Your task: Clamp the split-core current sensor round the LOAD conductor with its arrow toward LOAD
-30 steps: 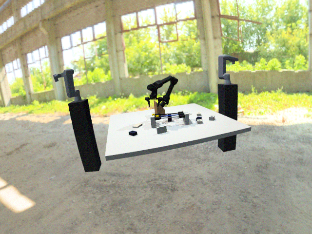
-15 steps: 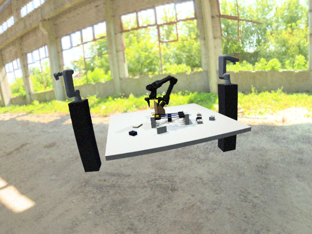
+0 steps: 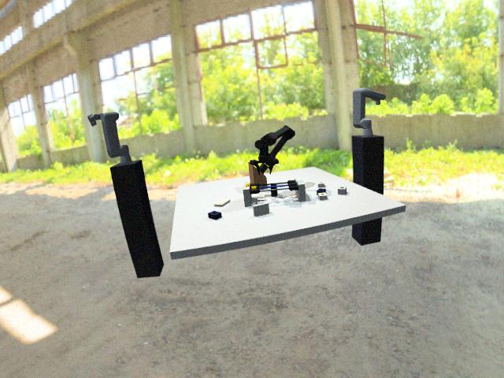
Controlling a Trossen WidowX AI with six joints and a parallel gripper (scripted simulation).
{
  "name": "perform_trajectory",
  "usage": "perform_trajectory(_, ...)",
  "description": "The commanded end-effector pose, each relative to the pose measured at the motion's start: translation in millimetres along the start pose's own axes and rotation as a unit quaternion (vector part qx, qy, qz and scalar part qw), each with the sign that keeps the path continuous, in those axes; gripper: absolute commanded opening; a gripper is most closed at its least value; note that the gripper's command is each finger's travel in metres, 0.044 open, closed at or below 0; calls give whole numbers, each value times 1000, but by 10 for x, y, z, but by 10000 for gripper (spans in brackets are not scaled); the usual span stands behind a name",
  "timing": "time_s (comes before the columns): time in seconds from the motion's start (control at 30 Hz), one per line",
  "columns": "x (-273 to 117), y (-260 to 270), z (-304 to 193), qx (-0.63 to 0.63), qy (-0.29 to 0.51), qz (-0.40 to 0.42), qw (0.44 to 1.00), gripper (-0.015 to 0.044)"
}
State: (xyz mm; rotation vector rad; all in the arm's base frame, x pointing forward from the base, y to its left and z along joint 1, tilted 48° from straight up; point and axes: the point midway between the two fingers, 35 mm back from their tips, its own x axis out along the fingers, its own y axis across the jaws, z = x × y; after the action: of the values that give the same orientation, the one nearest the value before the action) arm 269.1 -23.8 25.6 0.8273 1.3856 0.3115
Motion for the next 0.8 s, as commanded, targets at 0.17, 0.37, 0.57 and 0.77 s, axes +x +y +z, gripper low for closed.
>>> perform_trajectory(0.17,139,501,-659,-19,36,15,999,329)
perform_trajectory(0.37,166,500,-658,-19,36,15,999,329)
perform_trajectory(0.57,260,498,-654,-19,36,14,999,329)
perform_trajectory(0.77,359,498,-654,-19,36,13,999,329)
